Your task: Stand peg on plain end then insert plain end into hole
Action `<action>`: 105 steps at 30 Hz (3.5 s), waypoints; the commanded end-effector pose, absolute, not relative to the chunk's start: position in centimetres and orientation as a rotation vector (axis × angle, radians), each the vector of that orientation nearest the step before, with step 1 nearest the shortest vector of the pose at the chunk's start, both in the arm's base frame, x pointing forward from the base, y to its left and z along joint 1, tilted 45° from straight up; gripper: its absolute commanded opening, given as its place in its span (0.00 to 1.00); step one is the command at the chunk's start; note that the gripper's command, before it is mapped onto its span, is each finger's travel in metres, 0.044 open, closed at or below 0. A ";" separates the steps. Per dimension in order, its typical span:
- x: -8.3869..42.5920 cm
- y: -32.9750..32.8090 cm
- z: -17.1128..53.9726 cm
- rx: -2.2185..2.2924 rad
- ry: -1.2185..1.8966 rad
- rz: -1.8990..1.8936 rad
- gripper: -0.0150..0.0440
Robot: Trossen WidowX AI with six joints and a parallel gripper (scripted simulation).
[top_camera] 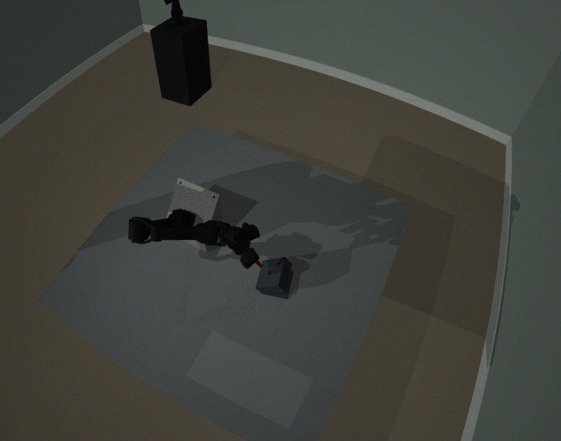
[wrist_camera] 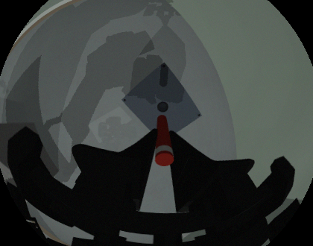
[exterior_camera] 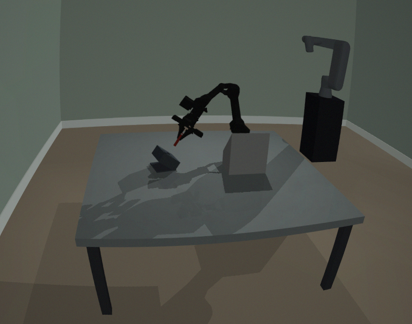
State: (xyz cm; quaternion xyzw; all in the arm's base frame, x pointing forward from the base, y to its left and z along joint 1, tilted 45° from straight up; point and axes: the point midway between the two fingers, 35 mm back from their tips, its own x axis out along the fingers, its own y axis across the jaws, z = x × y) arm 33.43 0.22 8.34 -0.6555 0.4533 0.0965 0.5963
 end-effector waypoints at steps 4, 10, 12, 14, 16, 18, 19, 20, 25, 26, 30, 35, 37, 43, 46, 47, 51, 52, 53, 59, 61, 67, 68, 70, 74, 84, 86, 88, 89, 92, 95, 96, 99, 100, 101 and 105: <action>34.1 -0.1 7.5 -1.539 1.038 0.239 0.25; 34.5 -0.3 7.2 -1.549 1.029 0.242 0.25; 34.6 -0.3 7.1 -1.551 1.027 0.243 0.25; 34.7 -0.4 7.0 -1.550 1.024 0.240 0.25; 34.8 -0.5 6.8 -1.543 1.022 0.235 0.25; 34.9 -0.5 6.8 -1.541 1.021 0.232 0.25; 34.9 -0.5 6.8 -1.541 1.021 0.232 0.25; 34.9 -0.6 6.8 -1.541 1.021 0.232 0.25; 35.2 -0.8 6.5 -1.540 1.021 0.232 0.25; 35.3 -0.9 6.4 -1.540 1.020 0.232 0.25; 35.6 -1.2 6.0 -1.540 1.020 0.232 0.25; 36.0 -1.5 5.5 -1.540 1.020 0.232 0.25; 36.2 -1.6 5.3 -1.541 1.020 0.232 0.25; 36.0 -1.6 5.6 -1.539 1.022 0.224 0.25; 36.0 -1.6 5.6 -1.539 1.022 0.224 0.25; 36.0 -1.6 5.6 -1.539 1.022 0.224 0.25; 36.0 -1.6 5.6 -1.539 1.022 0.224 0.25; 36.0 -1.6 5.6 -1.539 1.022 0.224 0.25; 36.0 -1.6 5.6 -1.539 1.022 0.224 0.25; 36.0 -1.5 5.5 -1.539 1.022 0.224 0.25; 36.1 -1.5 5.5 -1.539 1.022 0.224 0.25; 36.3 -1.6 5.3 -1.539 1.022 0.224 0.25; 36.3 -1.6 5.2 -1.539 1.022 0.224 0.25; 36.4 -1.7 5.1 -1.539 1.022 0.224 0.25; 36.5 -1.8 5.0 -1.539 1.022 0.223 0.25; 36.8 -1.9 4.6 -1.539 1.022 0.223 0.25; 36.9 -2.0 4.5 -1.539 1.022 0.223 0.25; 37.0 -2.0 4.4 -1.539 1.022 0.223 0.25; 37.0 -2.1 4.3 -1.539 1.022 0.223 0.25; 37.2 -2.2 4.2 -1.539 1.022 0.223 0.25; 37.3 -2.3 4.1 -1.539 1.022 0.223 0.25; 37.3 -2.3 4.0 -1.539 1.022 0.223 0.25; 37.4 -2.4 3.9 -1.539 1.022 0.223 0.25; 37.5 -2.4 3.8 -1.539 1.022 0.223 0.25; 37.5 -2.5 3.8 -1.539 1.022 0.223 0.25; 37.7 -2.6 3.6 -1.539 1.022 0.223 0.25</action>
